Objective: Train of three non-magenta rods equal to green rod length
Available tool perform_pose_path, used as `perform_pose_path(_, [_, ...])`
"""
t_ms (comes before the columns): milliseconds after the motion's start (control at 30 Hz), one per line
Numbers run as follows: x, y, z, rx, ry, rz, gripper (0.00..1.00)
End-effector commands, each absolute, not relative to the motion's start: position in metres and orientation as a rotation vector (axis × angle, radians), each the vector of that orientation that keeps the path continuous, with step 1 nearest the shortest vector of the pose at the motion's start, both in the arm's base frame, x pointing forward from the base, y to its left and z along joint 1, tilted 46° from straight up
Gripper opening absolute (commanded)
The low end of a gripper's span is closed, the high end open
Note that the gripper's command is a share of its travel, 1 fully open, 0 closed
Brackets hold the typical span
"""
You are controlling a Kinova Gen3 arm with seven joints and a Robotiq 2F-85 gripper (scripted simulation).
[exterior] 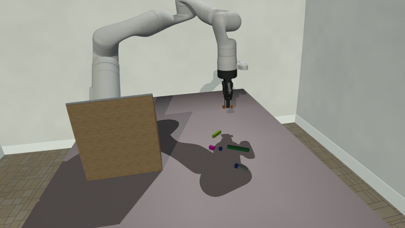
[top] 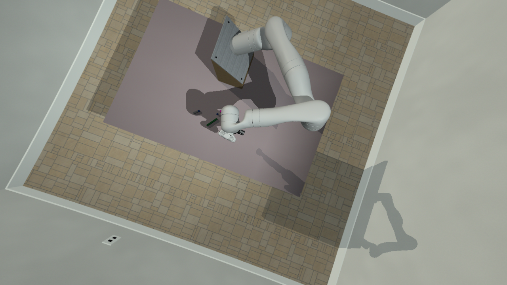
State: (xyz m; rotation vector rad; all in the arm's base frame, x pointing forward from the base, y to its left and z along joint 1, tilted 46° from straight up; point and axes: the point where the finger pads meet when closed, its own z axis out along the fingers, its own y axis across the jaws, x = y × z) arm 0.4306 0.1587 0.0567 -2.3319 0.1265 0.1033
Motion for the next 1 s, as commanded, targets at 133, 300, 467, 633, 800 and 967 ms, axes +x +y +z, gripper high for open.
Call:
perform_pose_path(133, [0.444,0.13,0.031,-2.341,0.23,0.136,0.05])
perform_pose_path(300, [0.453,0.1,0.003,-2.342,0.337,0.176,0.05])
perform_pose_path(467, [0.458,0.068,-0.029,-2.334,0.453,0.222,0.05])
perform_pose_path(633, [0.459,0.038,-0.059,-2.317,0.563,0.268,0.05])
perform_pose_path(800, [0.456,0.014,-0.083,-2.297,0.65,0.306,0.05])
perform_pose_path(967, [0.448,-0.015,-0.116,-2.261,0.763,0.358,0.05])
